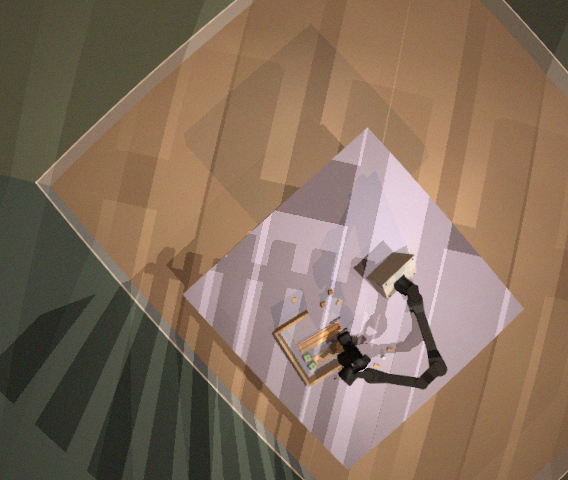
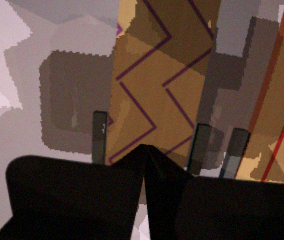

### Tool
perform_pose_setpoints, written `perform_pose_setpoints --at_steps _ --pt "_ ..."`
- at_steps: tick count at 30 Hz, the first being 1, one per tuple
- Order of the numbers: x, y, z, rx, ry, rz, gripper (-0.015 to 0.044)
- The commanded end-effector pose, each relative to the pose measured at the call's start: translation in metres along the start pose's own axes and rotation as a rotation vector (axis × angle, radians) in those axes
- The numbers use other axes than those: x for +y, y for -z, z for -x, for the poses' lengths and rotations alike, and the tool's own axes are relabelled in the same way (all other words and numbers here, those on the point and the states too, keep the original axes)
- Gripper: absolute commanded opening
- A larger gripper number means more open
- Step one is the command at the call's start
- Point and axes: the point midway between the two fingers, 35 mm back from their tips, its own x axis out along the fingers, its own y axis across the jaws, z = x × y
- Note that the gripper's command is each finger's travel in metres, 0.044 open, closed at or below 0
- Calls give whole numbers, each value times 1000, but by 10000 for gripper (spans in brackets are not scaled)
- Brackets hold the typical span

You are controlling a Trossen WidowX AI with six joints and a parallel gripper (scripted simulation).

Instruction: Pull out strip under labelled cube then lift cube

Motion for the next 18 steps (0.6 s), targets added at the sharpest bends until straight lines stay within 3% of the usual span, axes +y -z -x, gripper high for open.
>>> perform_pose_setpoints --at_steps 1,18 --pt "-1 0 -2 1 2 -6 0" --pt "0 0 -3 1 2 -6 0"
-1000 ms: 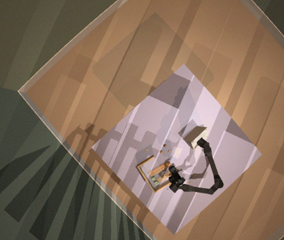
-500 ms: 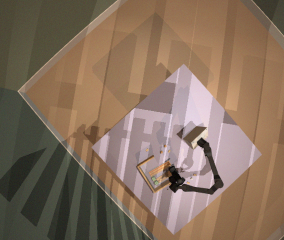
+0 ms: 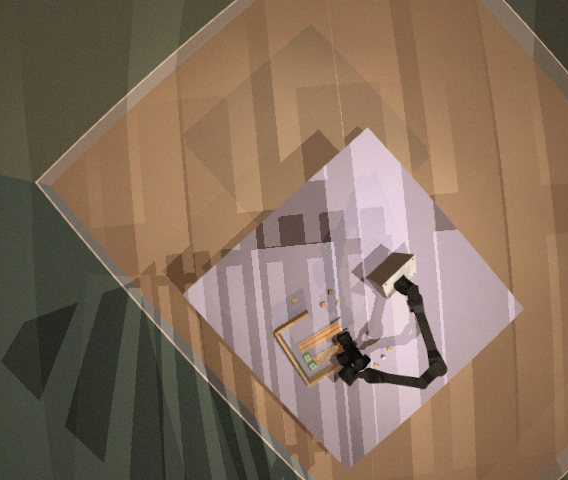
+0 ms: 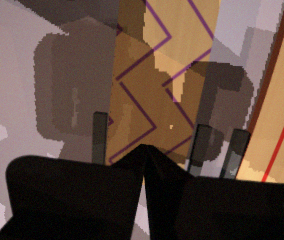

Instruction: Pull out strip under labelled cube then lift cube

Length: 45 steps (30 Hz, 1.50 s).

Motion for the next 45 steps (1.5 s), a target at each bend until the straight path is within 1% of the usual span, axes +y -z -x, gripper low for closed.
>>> perform_pose_setpoints --at_steps 1,23,45 --pt "0 0 -3 4 2 -4 0" --pt "0 -1 -5 4 2 -4 0" --pt "0 31 -6 5 2 -5 0"
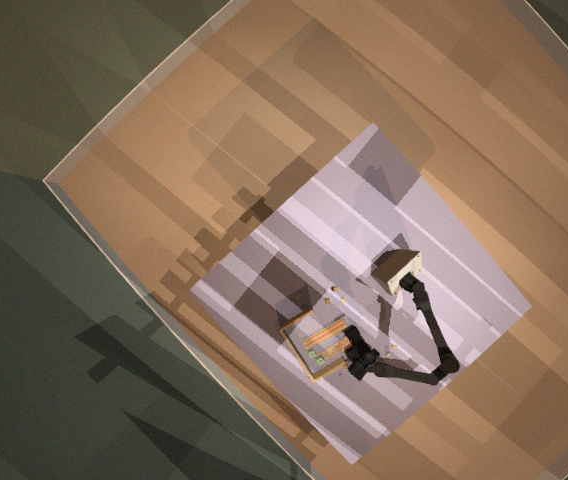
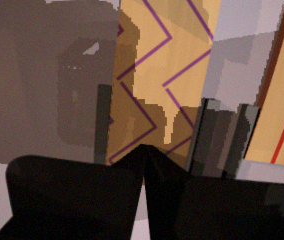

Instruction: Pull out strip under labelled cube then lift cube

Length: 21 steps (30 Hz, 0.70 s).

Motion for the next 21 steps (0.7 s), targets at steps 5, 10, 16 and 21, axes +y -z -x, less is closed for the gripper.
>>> perform_pose_setpoints --at_steps 5,10,16,21 --pt "-1 19 -6 21 4 -10 0" --pt "-1 27 -6 21 4 -11 0" --pt "-1 36 -6 22 4 -11 0" --pt "-1 43 -6 22 4 -11 0"
